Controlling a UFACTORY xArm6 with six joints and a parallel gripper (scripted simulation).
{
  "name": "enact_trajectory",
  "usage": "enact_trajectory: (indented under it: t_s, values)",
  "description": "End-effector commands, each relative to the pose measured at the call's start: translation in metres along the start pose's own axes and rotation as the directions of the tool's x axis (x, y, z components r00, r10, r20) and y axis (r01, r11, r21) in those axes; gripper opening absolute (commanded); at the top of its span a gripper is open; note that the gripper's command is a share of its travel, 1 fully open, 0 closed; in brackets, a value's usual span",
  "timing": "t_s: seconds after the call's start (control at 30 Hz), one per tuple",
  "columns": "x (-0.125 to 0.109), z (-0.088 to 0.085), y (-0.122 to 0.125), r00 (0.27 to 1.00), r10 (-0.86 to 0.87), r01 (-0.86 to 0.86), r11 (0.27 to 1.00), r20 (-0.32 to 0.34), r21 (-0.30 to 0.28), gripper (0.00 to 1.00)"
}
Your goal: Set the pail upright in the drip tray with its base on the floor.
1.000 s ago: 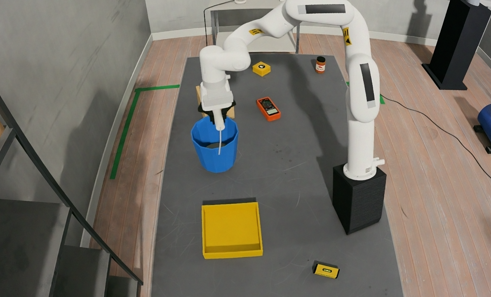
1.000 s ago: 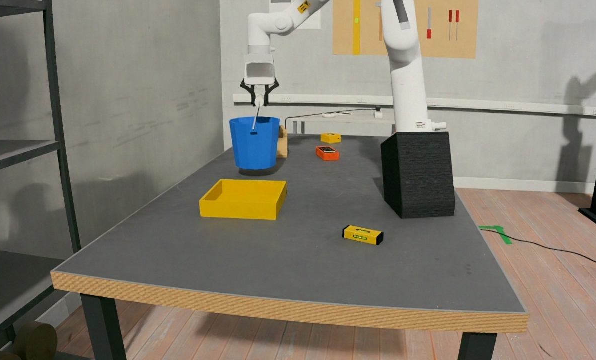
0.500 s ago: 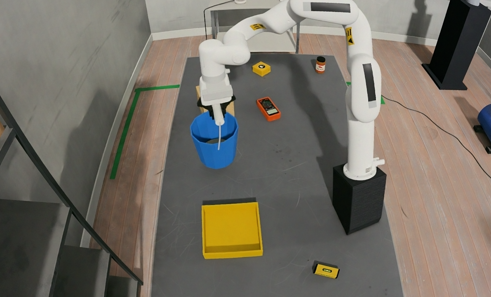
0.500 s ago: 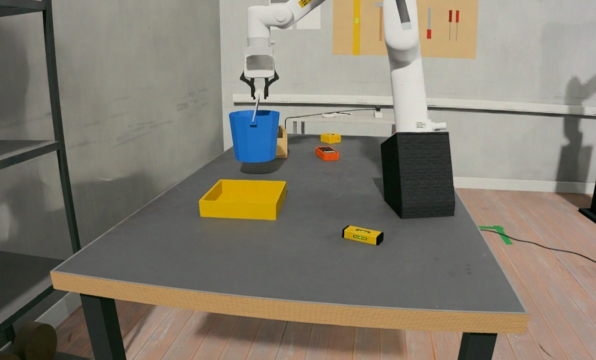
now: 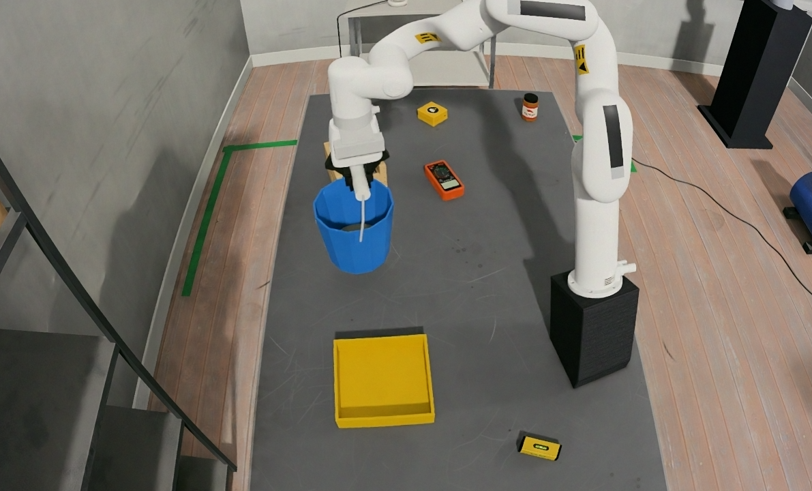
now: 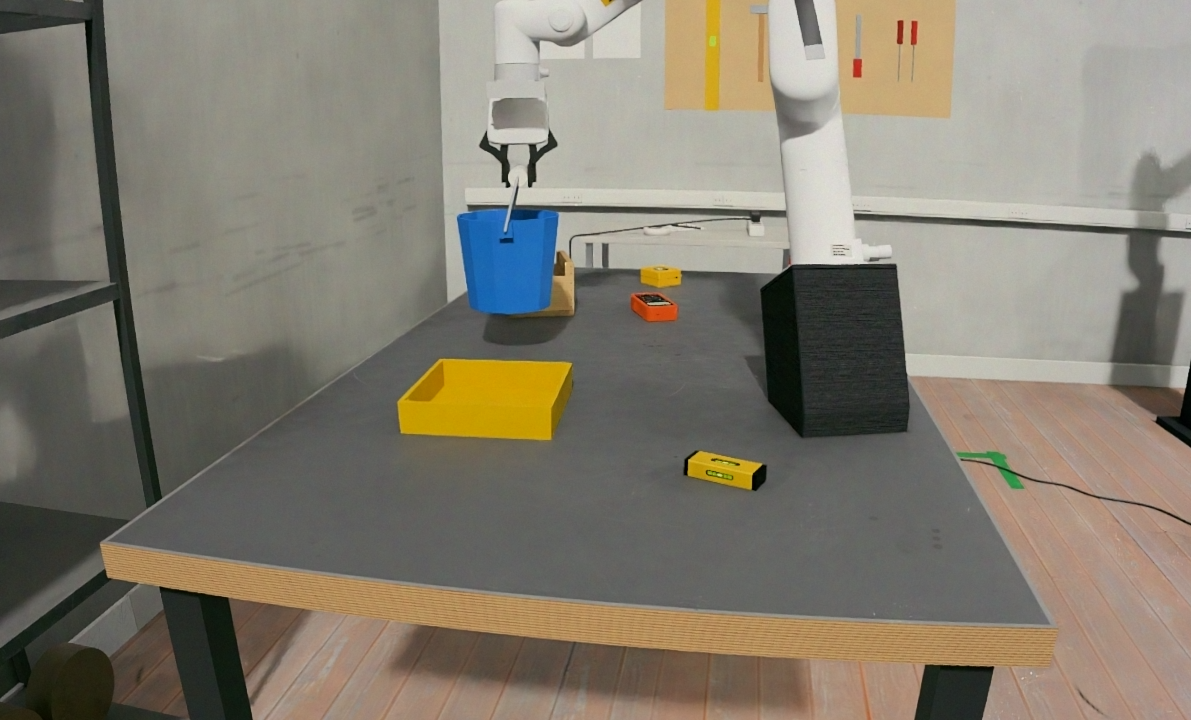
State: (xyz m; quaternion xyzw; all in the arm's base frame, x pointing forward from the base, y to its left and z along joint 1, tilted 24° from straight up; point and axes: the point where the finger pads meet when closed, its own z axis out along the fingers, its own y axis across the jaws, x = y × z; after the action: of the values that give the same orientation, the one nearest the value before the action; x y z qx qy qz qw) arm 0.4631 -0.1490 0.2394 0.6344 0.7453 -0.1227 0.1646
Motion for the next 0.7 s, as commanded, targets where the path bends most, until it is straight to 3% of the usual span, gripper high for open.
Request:
enact_trajectory:
  t_s: [0.0,0.67]
  values:
    - [-0.0008,-0.0073,0.0012,1.000,0.001,-0.001,1.000,0.001,-0.005,0.00]
    - [-0.0008,-0.0130,0.0012,1.000,0.001,-0.001,1.000,0.001,-0.005,0.00]
